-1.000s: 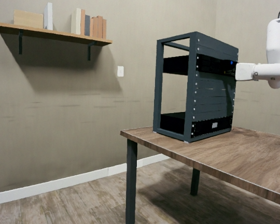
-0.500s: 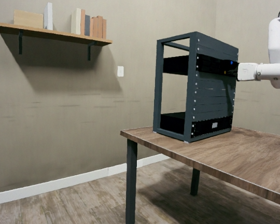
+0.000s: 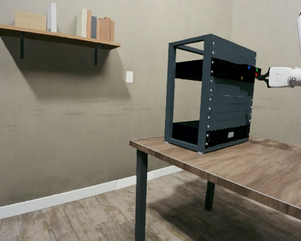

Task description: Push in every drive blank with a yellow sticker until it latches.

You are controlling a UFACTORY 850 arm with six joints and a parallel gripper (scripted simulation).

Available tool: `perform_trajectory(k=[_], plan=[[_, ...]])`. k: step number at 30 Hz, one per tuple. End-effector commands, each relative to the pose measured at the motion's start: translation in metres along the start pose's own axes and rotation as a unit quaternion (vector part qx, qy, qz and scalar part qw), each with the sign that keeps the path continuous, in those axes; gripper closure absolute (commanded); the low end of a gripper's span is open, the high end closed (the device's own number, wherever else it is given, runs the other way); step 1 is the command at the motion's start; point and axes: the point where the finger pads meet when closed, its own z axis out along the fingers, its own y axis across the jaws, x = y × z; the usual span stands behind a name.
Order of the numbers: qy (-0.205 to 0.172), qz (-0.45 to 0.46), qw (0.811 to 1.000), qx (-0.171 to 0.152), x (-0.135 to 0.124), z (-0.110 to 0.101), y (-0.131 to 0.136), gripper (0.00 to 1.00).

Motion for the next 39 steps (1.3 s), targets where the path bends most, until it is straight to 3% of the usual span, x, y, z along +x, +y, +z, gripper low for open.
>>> perform_trajectory(k=[1, 16, 39], plan=[[0.001, 0.001, 1.000, 0.000, 0.000, -0.010, -0.001, 1.00], [0.001, 0.001, 1.000, 0.000, -0.001, -0.023, -0.001, 1.00], [0.001, 0.001, 1.000, 0.000, -0.001, -0.136, -0.001, 1.00]])
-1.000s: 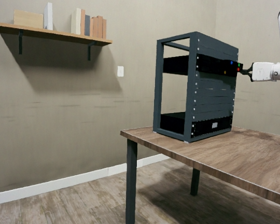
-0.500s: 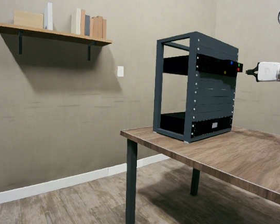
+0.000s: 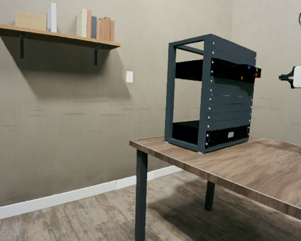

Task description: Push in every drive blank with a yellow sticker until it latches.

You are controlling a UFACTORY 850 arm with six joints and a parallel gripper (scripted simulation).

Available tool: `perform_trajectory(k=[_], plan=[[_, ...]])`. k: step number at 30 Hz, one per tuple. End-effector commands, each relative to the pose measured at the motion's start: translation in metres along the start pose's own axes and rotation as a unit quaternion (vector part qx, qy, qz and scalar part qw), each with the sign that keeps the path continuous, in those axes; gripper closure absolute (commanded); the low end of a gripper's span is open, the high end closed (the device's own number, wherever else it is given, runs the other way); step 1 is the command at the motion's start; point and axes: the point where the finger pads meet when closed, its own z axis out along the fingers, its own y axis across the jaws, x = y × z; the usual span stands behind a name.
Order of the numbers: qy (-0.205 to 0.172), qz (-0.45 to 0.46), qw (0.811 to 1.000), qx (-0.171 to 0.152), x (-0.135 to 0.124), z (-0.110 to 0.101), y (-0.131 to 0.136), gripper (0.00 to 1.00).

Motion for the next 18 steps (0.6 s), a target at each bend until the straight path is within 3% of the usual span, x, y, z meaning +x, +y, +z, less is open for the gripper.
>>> perform_trajectory(k=[1, 7, 18], plan=[[0.002, 0.001, 1.000, -0.002, -0.001, -0.026, -0.001, 1.00], [0.002, 0.001, 1.000, -0.002, -0.002, -0.044, -0.001, 1.00], [0.002, 0.001, 1.000, -0.002, -0.002, -0.050, -0.001, 1.00]])
